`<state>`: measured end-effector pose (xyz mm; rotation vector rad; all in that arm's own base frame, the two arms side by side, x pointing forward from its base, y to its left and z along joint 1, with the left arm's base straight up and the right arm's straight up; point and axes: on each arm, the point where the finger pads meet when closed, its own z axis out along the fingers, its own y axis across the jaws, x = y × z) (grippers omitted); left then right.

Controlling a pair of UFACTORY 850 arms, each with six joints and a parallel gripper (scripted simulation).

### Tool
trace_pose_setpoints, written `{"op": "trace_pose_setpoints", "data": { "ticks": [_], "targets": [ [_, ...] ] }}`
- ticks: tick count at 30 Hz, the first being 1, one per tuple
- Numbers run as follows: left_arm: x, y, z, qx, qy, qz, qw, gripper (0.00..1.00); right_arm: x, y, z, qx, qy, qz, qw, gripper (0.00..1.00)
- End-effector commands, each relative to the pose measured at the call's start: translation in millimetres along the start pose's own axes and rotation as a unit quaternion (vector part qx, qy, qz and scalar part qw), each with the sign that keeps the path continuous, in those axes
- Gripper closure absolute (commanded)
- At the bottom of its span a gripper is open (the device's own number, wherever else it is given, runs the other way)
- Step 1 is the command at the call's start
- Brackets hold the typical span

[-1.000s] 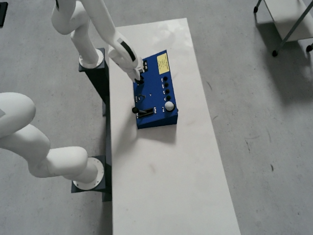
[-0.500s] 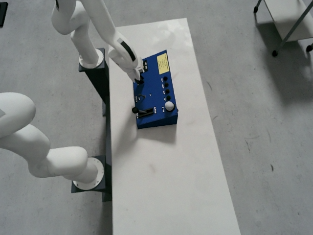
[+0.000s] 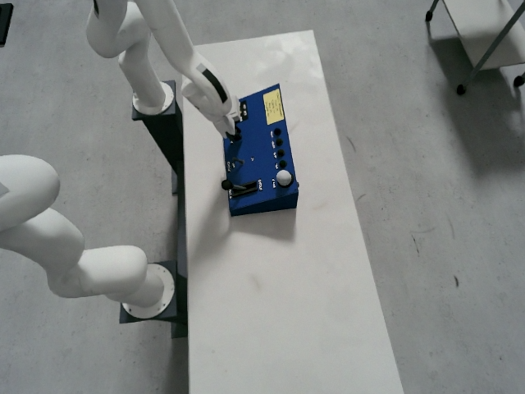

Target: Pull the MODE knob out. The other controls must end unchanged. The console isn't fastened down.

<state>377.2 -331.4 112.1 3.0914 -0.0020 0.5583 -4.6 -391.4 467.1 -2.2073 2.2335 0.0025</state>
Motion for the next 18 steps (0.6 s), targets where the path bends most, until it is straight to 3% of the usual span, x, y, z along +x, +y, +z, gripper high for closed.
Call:
{"op": "trace_pose_setpoints", "data": {
  "ticks": [1,18],
  "targets": [
    [0.7,0.5,-0.8,0.0,0.001,0.0,1.0,1.0,0.4,0.0,-0.9,0.0,0.001,0.0,1.0,0.0],
    [0.7,0.5,-3.3,0.0,0.001,0.0,1.0,1.0,0.4,0.0,-0.9,0.0,0.001,0.0,1.0,0.0]
  ]
}}
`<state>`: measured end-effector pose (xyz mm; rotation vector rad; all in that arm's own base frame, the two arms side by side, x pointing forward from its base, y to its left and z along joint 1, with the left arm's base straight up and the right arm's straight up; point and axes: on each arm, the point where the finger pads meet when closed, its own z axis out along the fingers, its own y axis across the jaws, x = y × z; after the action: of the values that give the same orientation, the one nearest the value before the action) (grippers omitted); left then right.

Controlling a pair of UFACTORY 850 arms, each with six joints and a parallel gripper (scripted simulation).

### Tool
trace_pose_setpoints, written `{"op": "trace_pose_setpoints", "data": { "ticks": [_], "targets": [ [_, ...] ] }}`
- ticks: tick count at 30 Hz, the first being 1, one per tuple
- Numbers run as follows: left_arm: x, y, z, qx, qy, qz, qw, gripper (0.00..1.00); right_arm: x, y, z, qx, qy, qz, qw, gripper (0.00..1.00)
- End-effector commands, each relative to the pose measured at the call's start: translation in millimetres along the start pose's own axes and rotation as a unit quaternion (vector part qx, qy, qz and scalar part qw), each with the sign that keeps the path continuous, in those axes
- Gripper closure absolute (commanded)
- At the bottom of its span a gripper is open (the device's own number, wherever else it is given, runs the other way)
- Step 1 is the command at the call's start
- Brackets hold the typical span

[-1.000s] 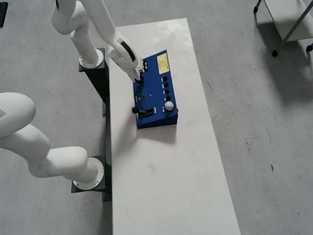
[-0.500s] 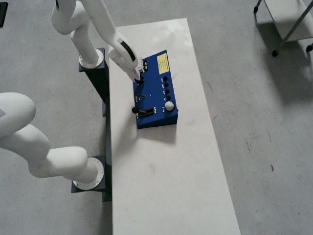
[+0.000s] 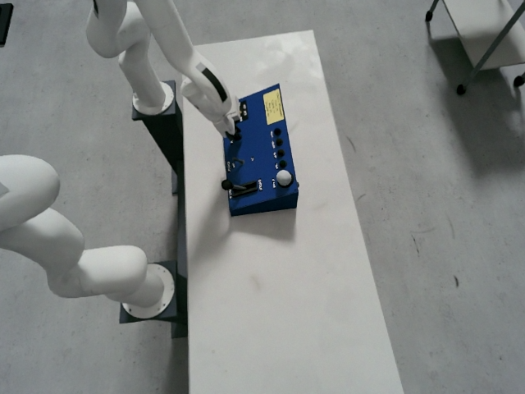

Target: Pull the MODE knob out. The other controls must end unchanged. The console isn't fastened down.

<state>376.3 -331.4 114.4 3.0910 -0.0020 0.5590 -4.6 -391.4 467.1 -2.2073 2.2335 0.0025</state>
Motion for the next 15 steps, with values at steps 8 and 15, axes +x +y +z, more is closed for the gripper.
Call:
{"op": "trace_pose_setpoints", "data": {
  "ticks": [8,15],
  "targets": [
    [0.7,0.5,-3.0,0.0,0.0,0.0,1.0,1.0,0.4,0.0,-0.9,0.0,0.001,0.0,1.0,0.0],
    [0.7,0.5,-5.0,0.0,0.0,0.0,1.0,1.0,0.4,0.0,-0.9,0.0,0.001,0.0,1.0,0.0]
  ]
}}
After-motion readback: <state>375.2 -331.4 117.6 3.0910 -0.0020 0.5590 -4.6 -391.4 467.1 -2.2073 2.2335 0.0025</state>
